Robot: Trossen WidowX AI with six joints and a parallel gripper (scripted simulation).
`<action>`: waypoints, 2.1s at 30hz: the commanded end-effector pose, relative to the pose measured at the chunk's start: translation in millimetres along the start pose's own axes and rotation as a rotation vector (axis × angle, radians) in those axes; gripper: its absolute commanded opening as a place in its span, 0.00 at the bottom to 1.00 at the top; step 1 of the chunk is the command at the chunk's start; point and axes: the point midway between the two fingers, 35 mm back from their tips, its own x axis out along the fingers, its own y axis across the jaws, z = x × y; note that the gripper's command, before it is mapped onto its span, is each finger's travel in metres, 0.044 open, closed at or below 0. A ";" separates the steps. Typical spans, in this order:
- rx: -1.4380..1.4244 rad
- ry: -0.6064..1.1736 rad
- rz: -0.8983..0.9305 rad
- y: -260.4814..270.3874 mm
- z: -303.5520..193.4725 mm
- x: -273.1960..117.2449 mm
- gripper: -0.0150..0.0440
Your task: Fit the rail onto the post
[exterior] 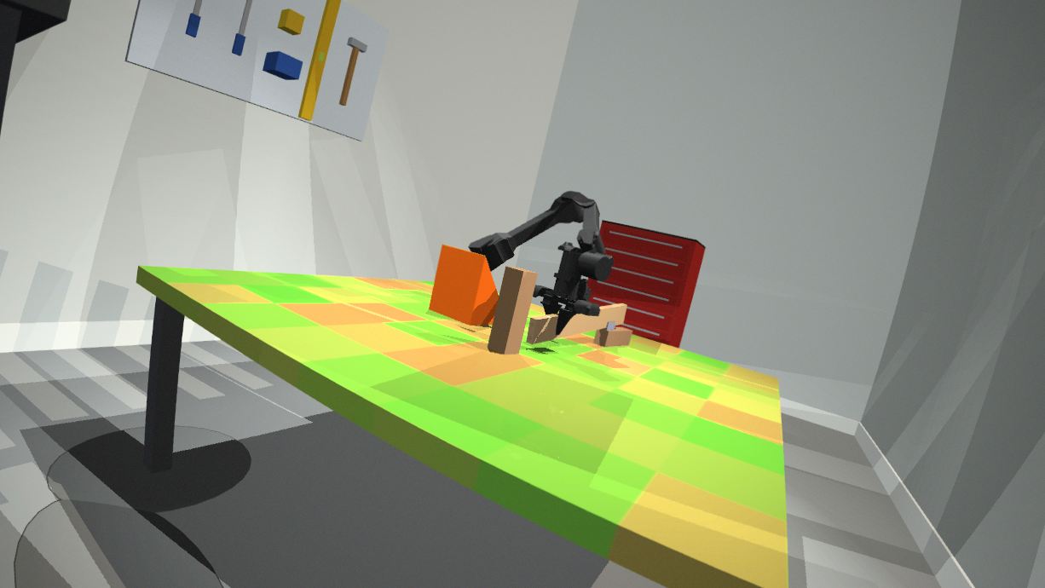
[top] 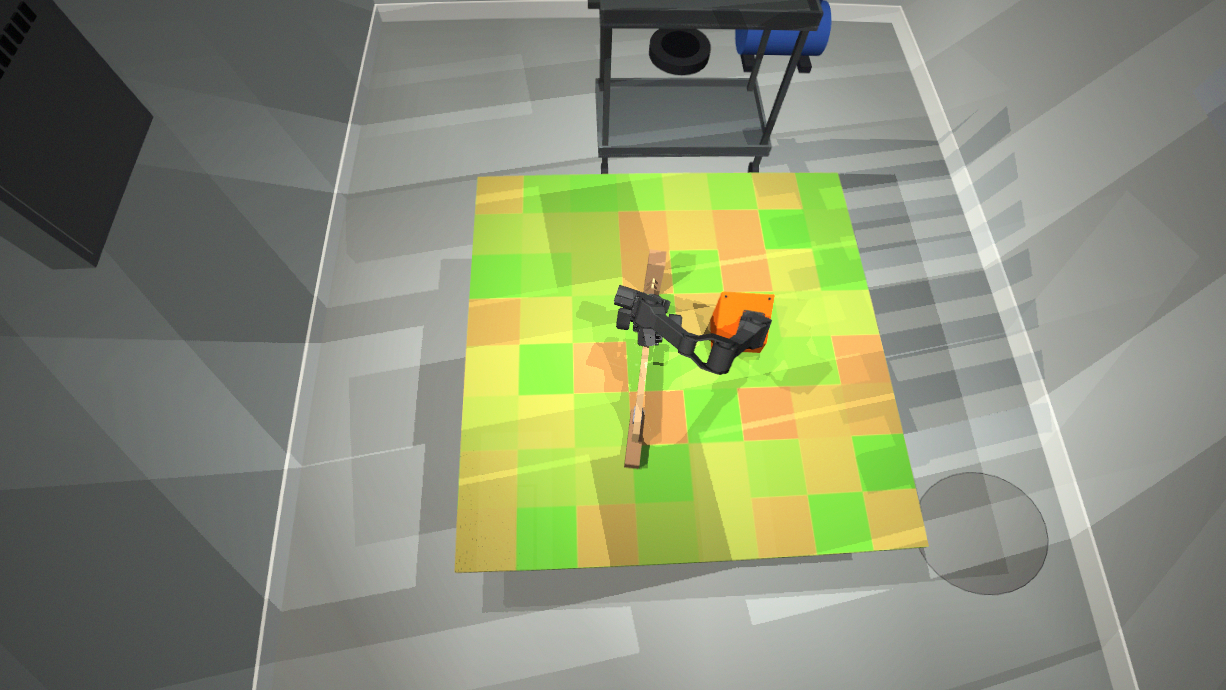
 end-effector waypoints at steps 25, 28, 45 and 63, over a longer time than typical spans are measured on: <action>-0.003 -0.006 -0.015 -4.0 0.8 -18.3 0.25; -0.003 -0.006 -0.015 -3.9 0.7 -19.8 0.25; -0.003 -0.005 -0.015 -3.7 0.6 -28.4 0.25; -0.003 -0.005 -0.015 -3.4 0.5 -34.0 0.25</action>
